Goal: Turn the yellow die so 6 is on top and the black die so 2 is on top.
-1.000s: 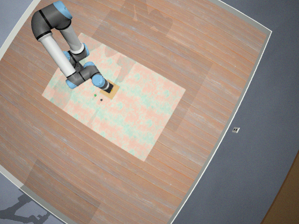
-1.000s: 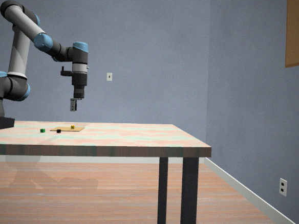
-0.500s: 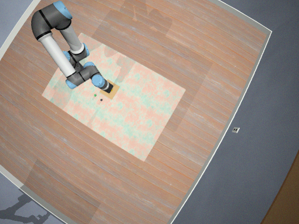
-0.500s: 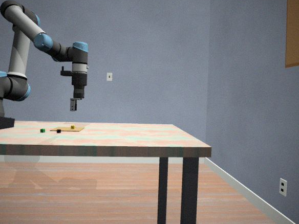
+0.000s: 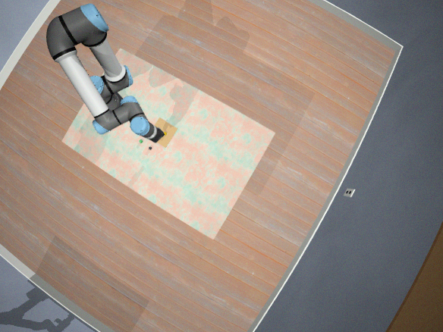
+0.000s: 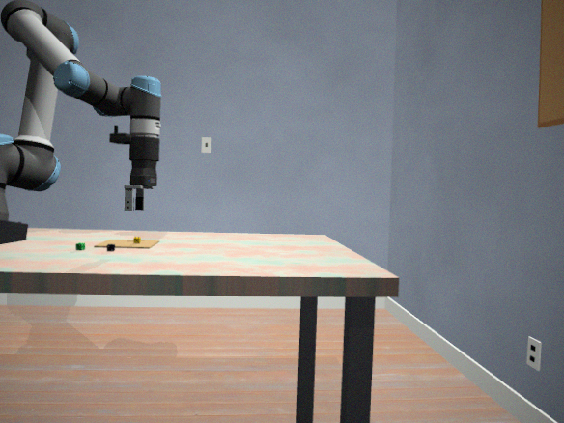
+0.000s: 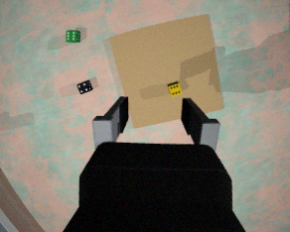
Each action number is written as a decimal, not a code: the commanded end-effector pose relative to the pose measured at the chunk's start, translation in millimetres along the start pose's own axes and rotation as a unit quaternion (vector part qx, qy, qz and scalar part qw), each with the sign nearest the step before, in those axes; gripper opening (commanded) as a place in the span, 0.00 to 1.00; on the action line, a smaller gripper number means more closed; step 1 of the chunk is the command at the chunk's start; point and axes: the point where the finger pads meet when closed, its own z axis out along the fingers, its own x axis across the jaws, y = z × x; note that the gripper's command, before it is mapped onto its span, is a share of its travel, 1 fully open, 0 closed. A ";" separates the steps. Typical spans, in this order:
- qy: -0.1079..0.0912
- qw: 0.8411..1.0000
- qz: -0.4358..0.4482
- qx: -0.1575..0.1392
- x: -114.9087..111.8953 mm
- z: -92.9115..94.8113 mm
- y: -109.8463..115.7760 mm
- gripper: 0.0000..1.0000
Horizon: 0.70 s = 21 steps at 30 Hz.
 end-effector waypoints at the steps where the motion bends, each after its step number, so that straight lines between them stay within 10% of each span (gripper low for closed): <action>1: -0.001 0.996 0.087 0.001 -14.6 3.8 -0.8 1.00; 21: -0.001 0.939 0.343 0.001 -59.7 11.2 -1.8 1.00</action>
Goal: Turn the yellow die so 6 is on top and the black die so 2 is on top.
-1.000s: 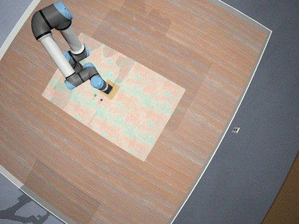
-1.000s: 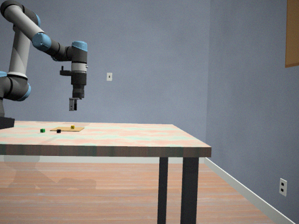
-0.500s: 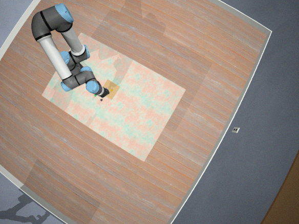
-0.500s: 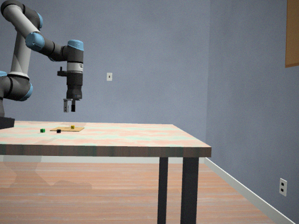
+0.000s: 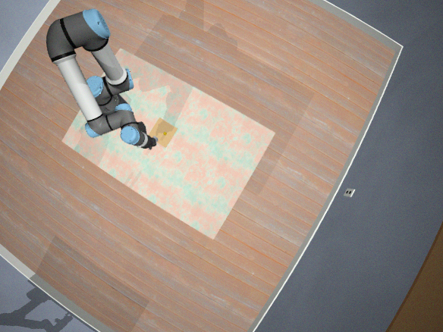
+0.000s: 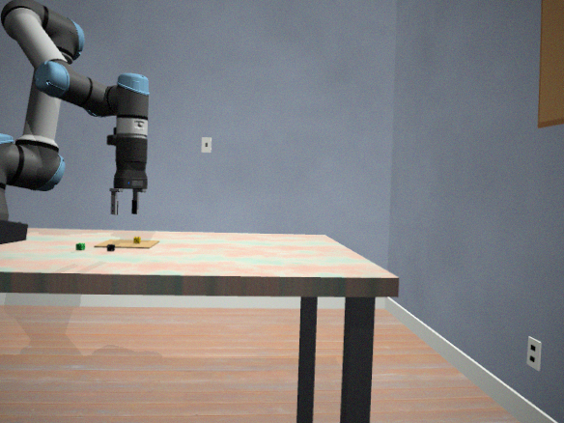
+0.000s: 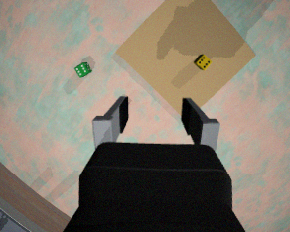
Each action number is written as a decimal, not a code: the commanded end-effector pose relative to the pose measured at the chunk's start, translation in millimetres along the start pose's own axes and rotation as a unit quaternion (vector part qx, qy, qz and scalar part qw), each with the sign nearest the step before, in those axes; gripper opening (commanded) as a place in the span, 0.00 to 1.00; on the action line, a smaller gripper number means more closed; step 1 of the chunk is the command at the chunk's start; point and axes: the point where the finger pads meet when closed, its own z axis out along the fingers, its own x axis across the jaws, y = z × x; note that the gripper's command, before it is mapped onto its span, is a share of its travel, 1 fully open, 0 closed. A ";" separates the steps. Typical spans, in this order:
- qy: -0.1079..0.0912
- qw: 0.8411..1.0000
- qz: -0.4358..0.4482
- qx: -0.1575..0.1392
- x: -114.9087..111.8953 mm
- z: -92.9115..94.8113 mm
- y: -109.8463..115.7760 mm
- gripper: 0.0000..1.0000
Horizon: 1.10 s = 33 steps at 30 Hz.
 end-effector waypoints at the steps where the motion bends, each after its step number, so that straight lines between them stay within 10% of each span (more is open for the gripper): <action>1: -0.001 0.997 0.082 0.001 -11.9 3.7 5.9 1.00; 29: 0.000 0.943 0.333 0.002 -51.9 10.9 26.7 1.00; 30: 0.000 0.943 0.333 0.002 -51.9 10.9 26.7 0.64; 33: 0.000 0.943 0.333 0.002 -51.9 10.9 26.7 0.64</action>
